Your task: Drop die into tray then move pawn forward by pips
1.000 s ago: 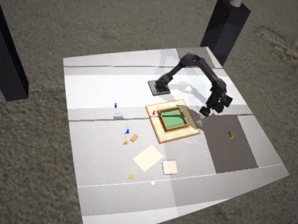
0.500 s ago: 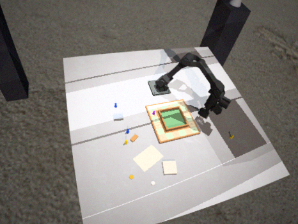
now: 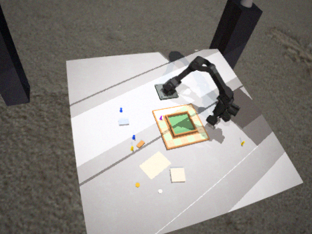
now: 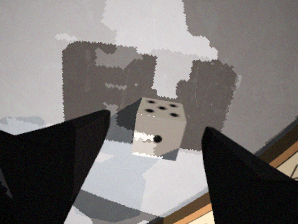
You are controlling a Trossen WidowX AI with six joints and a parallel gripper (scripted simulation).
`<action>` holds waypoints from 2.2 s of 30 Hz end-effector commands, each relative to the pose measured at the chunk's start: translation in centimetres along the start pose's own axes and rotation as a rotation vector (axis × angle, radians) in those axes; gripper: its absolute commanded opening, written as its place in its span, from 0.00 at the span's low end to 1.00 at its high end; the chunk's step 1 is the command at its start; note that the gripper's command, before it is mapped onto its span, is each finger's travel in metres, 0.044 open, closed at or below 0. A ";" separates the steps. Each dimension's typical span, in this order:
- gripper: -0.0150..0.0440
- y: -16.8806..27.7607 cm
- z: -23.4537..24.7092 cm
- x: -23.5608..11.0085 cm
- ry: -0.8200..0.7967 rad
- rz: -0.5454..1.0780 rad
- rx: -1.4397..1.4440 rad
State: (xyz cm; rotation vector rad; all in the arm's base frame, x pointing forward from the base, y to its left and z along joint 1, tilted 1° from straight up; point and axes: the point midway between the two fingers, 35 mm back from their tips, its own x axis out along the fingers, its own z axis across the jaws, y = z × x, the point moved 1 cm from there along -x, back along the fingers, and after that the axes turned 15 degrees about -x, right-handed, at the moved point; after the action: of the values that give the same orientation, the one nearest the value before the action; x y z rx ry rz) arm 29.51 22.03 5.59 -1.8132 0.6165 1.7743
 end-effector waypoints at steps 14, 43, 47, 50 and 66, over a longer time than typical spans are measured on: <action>0.33 0.1 0.0 0.5 0.002 0.006 0.004; 0.25 1.4 -0.5 -11.6 0.003 0.007 0.043; 0.25 2.9 -2.6 -11.2 0.005 0.009 0.105; 0.25 4.1 -4.1 -11.0 0.007 0.010 0.152; 0.25 11.3 -10.1 -9.4 0.016 0.014 0.402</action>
State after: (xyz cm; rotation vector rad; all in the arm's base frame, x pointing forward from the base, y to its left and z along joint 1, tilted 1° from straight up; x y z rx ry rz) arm 29.82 8.13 14.75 -1.5773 0.8946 1.5434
